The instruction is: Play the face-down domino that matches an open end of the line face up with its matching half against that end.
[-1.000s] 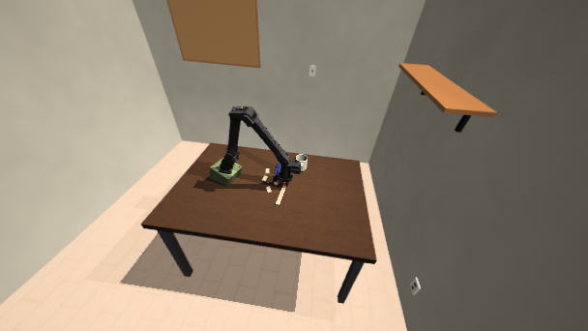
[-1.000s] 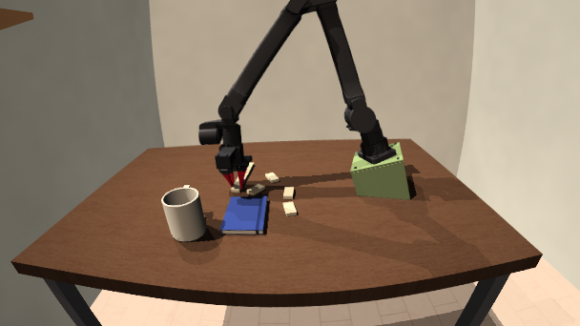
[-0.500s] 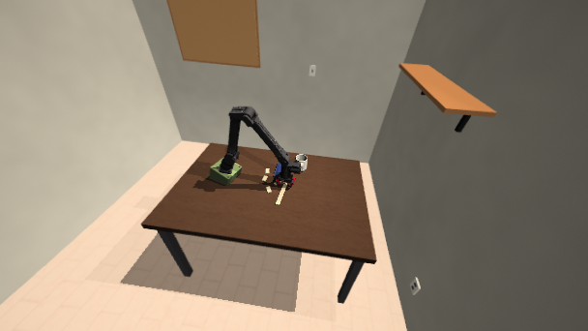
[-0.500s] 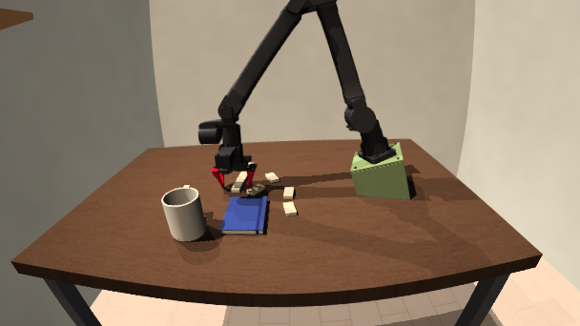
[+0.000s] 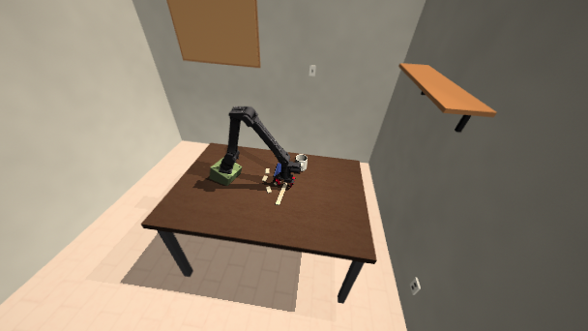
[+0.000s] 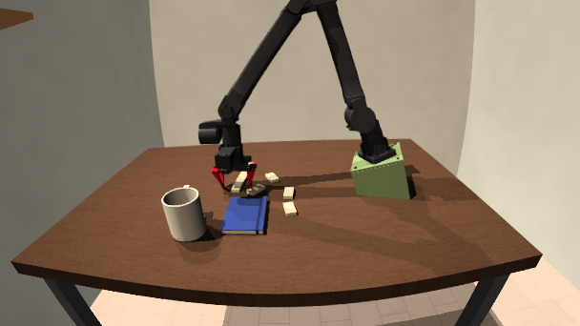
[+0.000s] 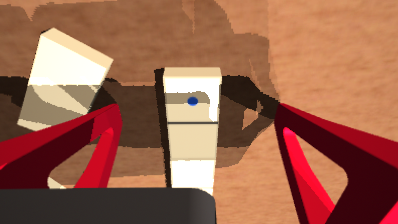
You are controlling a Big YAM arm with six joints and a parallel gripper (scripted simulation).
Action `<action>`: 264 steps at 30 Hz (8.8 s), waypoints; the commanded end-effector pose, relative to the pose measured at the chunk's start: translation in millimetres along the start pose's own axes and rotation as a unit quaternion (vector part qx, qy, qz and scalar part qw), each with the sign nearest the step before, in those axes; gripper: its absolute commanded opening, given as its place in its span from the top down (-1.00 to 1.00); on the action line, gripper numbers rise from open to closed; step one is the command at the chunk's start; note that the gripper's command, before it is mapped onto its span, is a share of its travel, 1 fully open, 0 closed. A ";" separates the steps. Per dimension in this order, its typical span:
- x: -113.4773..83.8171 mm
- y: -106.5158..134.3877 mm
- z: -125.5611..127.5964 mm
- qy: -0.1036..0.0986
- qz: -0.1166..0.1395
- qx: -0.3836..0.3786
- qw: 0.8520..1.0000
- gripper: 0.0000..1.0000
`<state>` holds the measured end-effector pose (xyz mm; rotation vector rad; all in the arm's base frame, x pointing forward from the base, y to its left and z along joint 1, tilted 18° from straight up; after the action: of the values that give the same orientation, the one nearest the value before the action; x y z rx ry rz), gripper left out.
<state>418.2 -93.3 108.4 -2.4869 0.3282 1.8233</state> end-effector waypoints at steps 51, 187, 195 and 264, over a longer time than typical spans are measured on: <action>6.1 4.5 7.9 -0.018 0.004 0.006 1.000 -0.86; -54.6 -2.3 -26.7 0.040 -0.003 0.003 0.999 -0.86; -65.0 -0.6 -11.0 0.017 -0.001 0.002 1.000 -0.86; -93.7 -1.2 -1.4 0.026 -0.002 0.001 1.000 -0.86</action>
<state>391.7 -78.7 194.7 -2.5291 0.3276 1.7669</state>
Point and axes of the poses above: the point where the finger pads meet when closed, its own x axis out along the fingers, its own z axis across the jaws, y = z × x, the point moved 7 cm from there along -x, back along the fingers, and after that the axes turned 5 degrees about -x, right-handed, at the moved point
